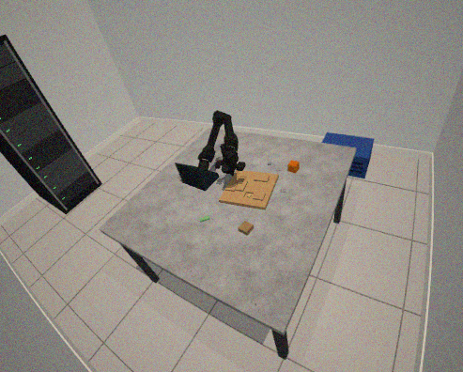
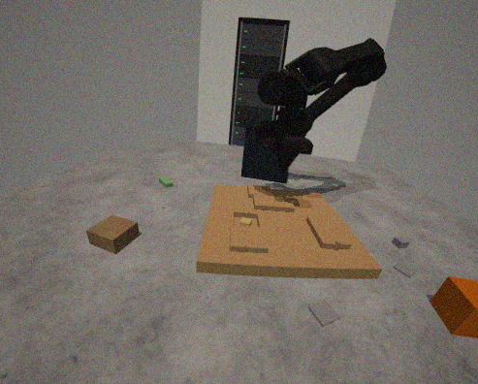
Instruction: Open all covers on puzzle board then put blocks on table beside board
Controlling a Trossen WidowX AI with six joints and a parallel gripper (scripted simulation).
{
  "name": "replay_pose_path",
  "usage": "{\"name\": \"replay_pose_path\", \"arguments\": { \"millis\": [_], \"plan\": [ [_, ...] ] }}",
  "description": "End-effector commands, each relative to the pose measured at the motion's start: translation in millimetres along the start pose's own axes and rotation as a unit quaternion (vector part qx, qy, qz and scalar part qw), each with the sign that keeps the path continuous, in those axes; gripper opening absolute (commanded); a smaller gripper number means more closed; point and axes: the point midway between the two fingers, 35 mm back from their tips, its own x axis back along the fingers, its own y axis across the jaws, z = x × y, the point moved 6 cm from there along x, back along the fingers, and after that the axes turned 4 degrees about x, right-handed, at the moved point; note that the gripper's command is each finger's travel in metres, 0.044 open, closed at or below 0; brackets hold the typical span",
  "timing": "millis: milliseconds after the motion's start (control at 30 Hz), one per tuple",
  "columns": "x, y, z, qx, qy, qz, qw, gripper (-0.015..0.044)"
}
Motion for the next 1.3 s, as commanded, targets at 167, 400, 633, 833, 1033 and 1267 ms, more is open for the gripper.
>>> {"name": "replay_pose_path", "arguments": {
  "millis": [167,400,633,833,1033,1267],
  "plan": [
    [-5.5,0.1,-0.9,-0.001,-0.002,0.001,1.0,0.0],
    [-12.4,0.5,-1.4,-0.001,-0.003,0.001,1.0,0.0],
    [-19.5,0.8,-1.8,-0.001,-0.003,0.001,1.0,0.0],
    [-25.4,0.9,-2.0,-0.001,-0.003,0.001,1.0,0.0],
    [-31.5,0.8,-2.1,-0.001,-0.003,0.001,1.0,0.0],
    [-38.5,0.6,-2.0,-0.001,-0.003,0.001,1.0,0.0]
  ]
}}
